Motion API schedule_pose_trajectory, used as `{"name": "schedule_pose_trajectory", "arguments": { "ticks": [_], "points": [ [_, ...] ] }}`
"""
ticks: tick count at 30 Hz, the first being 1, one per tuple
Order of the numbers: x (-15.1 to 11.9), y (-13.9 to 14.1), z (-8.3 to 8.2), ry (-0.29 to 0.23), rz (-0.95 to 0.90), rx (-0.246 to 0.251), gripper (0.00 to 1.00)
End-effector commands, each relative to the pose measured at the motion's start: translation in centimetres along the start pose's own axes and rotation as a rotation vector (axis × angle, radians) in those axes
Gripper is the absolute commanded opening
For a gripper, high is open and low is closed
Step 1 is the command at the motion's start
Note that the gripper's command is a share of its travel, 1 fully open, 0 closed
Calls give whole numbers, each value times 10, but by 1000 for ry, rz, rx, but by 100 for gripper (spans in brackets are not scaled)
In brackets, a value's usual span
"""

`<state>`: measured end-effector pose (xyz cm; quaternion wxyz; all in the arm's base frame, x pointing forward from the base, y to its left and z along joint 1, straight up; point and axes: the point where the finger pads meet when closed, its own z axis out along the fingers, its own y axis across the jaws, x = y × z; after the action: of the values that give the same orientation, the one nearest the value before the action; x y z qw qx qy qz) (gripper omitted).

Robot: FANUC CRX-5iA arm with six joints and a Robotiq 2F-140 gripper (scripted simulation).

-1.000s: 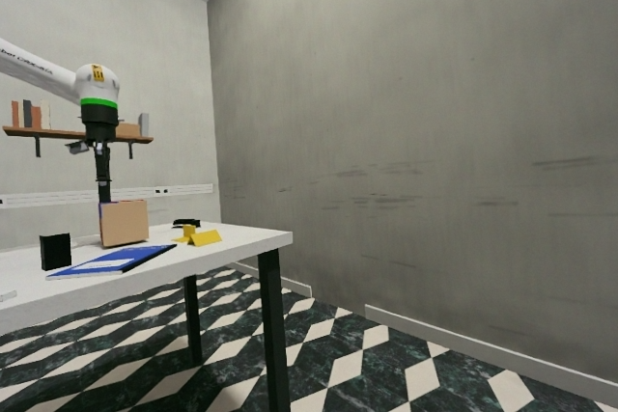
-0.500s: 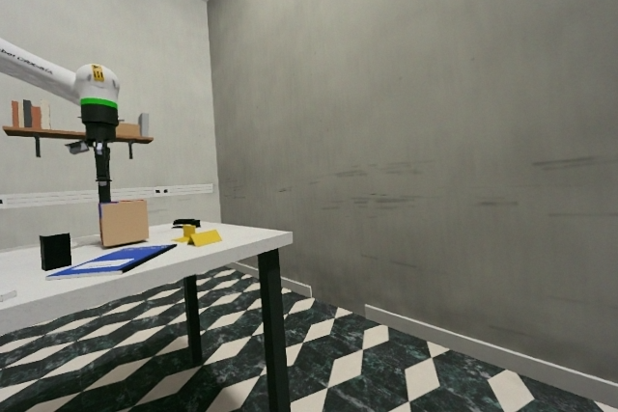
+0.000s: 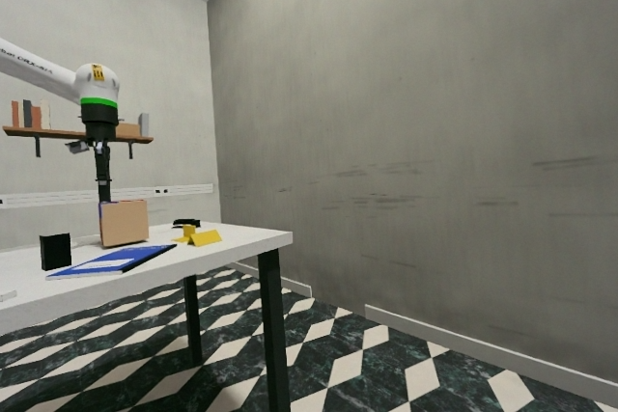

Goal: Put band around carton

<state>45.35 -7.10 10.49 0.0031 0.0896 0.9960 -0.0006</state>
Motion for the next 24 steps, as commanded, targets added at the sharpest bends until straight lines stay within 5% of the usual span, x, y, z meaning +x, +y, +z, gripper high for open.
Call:
{"name": "schedule_pose_trajectory", "arguments": {
  "ticks": [1, 24],
  "points": [
    [-1, 0, -2, -2, 0, 0, 18],
    [-1, 0, -18, -2, 0, 0, 18]
  ]
}}
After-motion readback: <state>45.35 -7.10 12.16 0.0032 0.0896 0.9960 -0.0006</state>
